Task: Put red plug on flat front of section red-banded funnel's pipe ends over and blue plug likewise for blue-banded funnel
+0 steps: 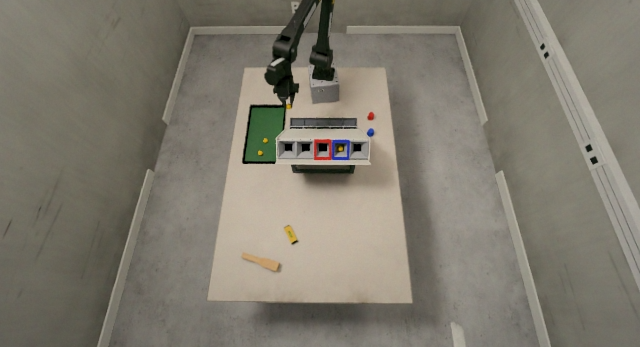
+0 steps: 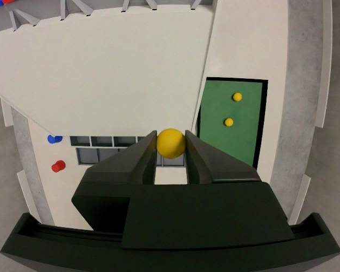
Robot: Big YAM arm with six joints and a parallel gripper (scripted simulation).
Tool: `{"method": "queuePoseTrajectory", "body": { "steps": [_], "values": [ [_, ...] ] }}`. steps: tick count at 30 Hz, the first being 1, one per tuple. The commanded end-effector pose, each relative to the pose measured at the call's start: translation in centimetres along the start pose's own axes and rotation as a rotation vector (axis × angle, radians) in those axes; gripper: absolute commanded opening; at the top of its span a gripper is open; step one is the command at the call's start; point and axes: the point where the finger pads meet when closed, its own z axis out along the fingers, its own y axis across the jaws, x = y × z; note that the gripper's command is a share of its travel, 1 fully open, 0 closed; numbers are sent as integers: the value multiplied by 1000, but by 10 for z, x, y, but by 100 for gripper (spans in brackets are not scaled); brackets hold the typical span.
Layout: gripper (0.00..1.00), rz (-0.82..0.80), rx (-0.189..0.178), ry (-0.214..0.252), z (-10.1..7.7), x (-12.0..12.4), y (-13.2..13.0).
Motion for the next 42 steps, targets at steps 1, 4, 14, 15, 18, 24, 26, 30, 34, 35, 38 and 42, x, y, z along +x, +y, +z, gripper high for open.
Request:
{"method": "queuePoseTrajectory", "body": {
  "steps": [1, 4, 14, 15, 18, 24, 26, 30, 34, 35, 38, 42],
  "values": [
    [0, -11, 25, -66, -29, -28, -2],
    [0, -11, 25, -66, -29, -27, -2],
    [0, -10, 26, -66, -29, -27, -2],
    [0, -10, 26, -66, -29, -27, -2],
    [0, -10, 26, -66, -28, -27, -2],
    [0, -10, 26, -66, -28, -27, -2],
    [0, -10, 26, -66, -28, -27, -2],
    [0, -10, 26, -66, -28, -27, -2],
    [0, -10, 26, -66, -28, -27, -2],
    [0, -10, 26, -66, -28, -27, -2],
    [0, -11, 26, -66, -28, -27, -2],
    [0, -11, 26, -66, -32, -31, -2]
  ]
}}
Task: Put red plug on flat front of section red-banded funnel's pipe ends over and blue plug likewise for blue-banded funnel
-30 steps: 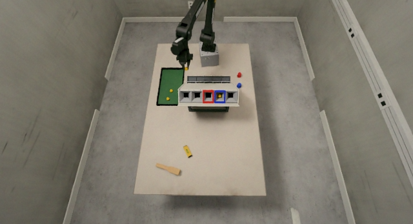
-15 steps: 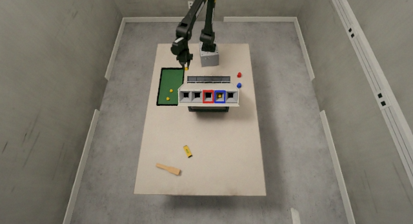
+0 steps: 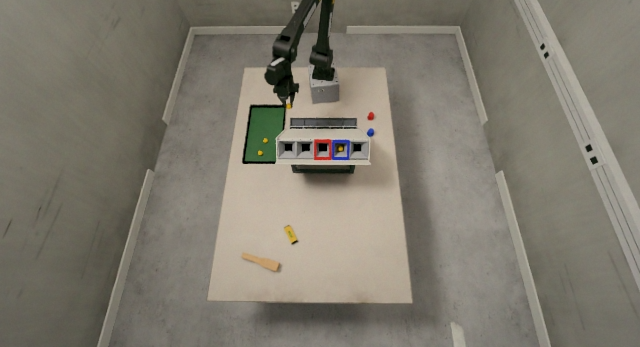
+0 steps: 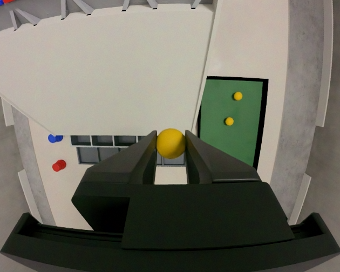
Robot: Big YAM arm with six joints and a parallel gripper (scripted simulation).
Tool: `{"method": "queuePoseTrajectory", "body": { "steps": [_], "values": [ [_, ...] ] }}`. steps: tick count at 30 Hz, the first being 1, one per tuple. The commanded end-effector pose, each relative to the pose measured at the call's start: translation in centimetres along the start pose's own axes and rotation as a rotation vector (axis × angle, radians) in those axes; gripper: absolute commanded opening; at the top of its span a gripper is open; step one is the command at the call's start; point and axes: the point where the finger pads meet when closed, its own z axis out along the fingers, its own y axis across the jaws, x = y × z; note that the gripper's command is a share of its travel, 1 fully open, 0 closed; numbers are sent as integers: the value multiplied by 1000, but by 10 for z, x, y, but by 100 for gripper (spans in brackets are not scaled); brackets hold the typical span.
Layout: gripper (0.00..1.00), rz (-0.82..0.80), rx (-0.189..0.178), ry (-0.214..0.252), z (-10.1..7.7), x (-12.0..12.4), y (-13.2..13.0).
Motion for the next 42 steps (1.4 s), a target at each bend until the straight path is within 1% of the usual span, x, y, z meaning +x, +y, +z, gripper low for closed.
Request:
{"method": "queuePoseTrajectory", "body": {
  "steps": [1, 13, 28, 30, 42],
  "values": [
    [0, -13, 27, -71, -33, -32, -3],
    [0, -13, 27, -71, -42, -41, -3],
    [0, -12, 25, -64, 25, -161, -2],
    [0, -12, 25, -64, 25, -161, -2],
    [0, -10, 26, -72, 31, -180, -2]
  ]
}}
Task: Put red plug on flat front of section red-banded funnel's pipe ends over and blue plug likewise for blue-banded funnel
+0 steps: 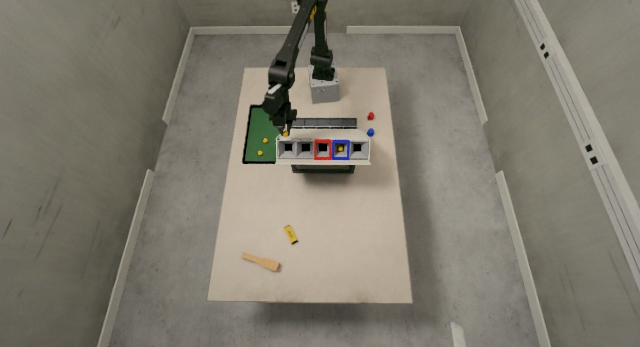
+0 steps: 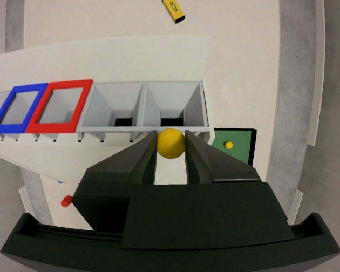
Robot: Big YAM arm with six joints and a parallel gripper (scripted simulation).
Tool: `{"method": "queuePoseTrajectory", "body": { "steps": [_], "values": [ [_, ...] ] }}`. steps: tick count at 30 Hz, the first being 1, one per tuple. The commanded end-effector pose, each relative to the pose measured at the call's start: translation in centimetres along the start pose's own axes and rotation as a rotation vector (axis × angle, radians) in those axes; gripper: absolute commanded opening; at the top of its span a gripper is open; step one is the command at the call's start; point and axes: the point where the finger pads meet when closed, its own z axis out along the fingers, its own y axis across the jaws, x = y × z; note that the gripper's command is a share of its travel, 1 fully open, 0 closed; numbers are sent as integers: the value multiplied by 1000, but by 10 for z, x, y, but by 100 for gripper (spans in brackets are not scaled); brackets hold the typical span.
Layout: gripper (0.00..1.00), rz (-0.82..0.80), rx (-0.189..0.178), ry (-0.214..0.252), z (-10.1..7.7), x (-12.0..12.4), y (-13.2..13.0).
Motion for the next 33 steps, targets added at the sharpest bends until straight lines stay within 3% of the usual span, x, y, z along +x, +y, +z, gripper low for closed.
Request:
{"method": "queuePoseTrajectory", "body": {
  "steps": [1, 33],
  "values": [
    [0, -1, 10, -40, -2, -33, -1],
    [0, -3, 8, -36, 0, -36, -1]
  ]
}}
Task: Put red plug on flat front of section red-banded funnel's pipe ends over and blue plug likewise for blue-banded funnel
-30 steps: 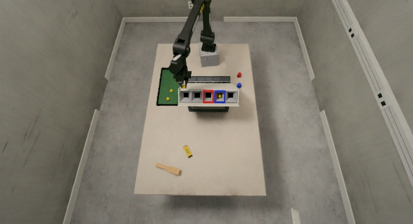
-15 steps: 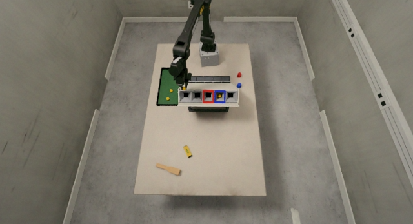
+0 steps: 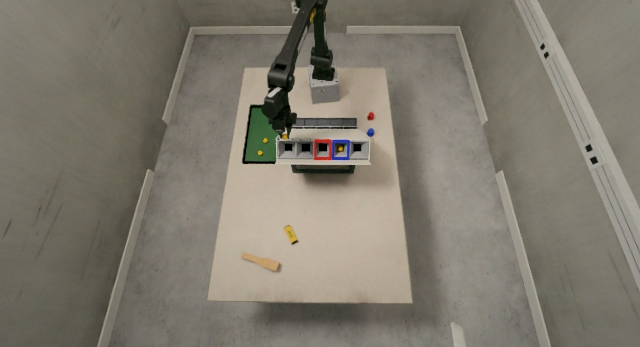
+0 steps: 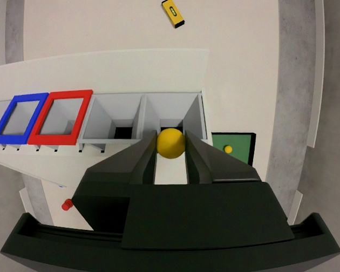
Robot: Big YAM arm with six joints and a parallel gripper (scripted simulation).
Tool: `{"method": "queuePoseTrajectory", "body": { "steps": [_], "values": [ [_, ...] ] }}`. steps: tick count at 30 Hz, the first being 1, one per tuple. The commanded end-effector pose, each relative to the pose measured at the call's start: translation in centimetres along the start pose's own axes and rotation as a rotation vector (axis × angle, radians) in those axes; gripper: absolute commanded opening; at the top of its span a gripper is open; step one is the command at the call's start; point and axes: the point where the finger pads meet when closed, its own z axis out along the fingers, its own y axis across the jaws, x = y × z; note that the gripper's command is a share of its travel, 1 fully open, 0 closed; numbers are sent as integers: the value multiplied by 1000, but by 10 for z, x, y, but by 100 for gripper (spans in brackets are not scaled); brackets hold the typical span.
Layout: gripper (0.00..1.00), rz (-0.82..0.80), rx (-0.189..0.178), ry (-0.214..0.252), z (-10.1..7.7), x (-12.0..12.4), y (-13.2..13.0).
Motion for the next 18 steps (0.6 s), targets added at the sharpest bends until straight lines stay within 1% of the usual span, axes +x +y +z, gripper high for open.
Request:
{"method": "queuePoseTrajectory", "body": {
  "steps": [1, 6, 18],
  "values": [
    [0, -5, 8, -37, -6, -24, 0],
    [0, -5, 8, -40, -6, -24, 0],
    [0, -3, 5, -22, -6, -24, 0]
  ]
}}
